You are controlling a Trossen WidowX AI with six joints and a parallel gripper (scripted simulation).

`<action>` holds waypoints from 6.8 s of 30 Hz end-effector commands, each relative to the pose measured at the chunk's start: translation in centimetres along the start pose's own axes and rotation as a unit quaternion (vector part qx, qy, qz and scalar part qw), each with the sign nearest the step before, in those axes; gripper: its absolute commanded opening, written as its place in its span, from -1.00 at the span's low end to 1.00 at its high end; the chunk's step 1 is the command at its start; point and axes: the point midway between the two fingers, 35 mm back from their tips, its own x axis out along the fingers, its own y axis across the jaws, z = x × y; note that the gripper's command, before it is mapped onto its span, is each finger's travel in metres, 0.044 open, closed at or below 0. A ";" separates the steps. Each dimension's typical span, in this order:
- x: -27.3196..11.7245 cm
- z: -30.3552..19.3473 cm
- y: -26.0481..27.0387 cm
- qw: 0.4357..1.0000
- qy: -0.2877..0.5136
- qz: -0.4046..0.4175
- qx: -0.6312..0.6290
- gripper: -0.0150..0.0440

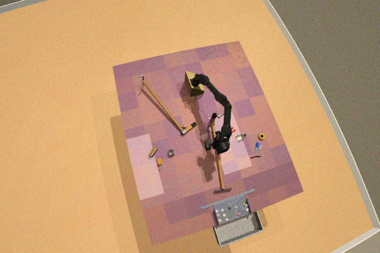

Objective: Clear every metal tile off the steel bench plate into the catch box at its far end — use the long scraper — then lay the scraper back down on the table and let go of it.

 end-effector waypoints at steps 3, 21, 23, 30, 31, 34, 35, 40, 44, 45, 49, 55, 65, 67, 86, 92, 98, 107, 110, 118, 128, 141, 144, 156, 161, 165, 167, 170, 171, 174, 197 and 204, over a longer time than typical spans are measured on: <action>0.0 0.0 0.0 1.000 0.000 0.000 0.000 -0.49; 0.0 0.0 0.0 1.000 0.000 0.000 0.000 -0.49; 0.0 0.0 0.0 1.000 0.000 0.000 0.000 -0.49; 0.0 0.0 0.0 1.000 0.000 0.000 0.000 -0.49; 0.0 0.0 0.0 1.000 0.000 0.000 0.000 -0.49; 0.0 0.0 0.0 1.000 0.000 0.000 0.000 -0.40; -0.3 0.1 0.0 1.000 -0.003 0.001 0.000 -0.31; -2.7 0.6 0.1 1.000 -0.024 0.007 0.005 0.13; -4.7 1.0 0.1 0.999 -0.041 0.012 0.009 0.49; -5.1 1.0 0.1 0.999 -0.045 0.013 0.010 0.58; -7.1 1.3 0.0 0.998 -0.063 0.018 0.013 0.93; -10.0 1.4 0.0 0.996 -0.088 0.024 0.018 1.00; -14.7 1.2 -0.1 0.991 -0.131 0.033 0.024 1.00; -15.7 1.1 -0.1 0.989 -0.140 0.035 0.025 1.00; -23.8 -1.0 -0.3 0.974 -0.218 0.047 0.033 1.00; -26.1 -2.0 -0.3 0.968 -0.242 0.049 0.035 1.00; -28.2 -3.2 -0.3 0.962 -0.266 0.051 0.036 1.00; -31.1 -5.1 -0.2 0.951 -0.301 0.052 0.036 1.00; -32.0 -5.8 -0.2 0.948 -0.313 0.053 0.036 1.00; -34.1 -7.8 -0.1 0.937 -0.343 0.052 0.036 1.00; -36.3 -10.4 0.0 0.923 -0.379 0.050 0.033 1.00; -38.4 -13.9 0.3 0.904 -0.424 0.044 0.029 1.00; -38.8 -14.8 0.3 0.899 -0.434 0.043 0.027 1.00; -39.7 -18.0 0.6 0.880 -0.473 0.034 0.021 1.00; -40.0 -19.3 0.7 0.872 -0.488 0.029 0.017 1.00; -40.0 -20.4 0.7 0.865 -0.500 0.026 0.015 1.00; -40.0 -20.9 0.7 0.862 -0.506 0.023 0.013 1.00; -40.0 -21.6 0.8 0.857 -0.515 0.020 0.011 1.00; -40.0 -21.9 0.8 0.855 -0.518 0.019 0.010 1.00; -40.0 -22.6 0.8 0.850 -0.526 0.016 0.008 1.00; -39.5 -25.0 0.8 0.832 -0.554 0.002 -0.001 1.00; -39.5 -25.0 0.8 0.832 -0.554 0.002 -0.001 1.00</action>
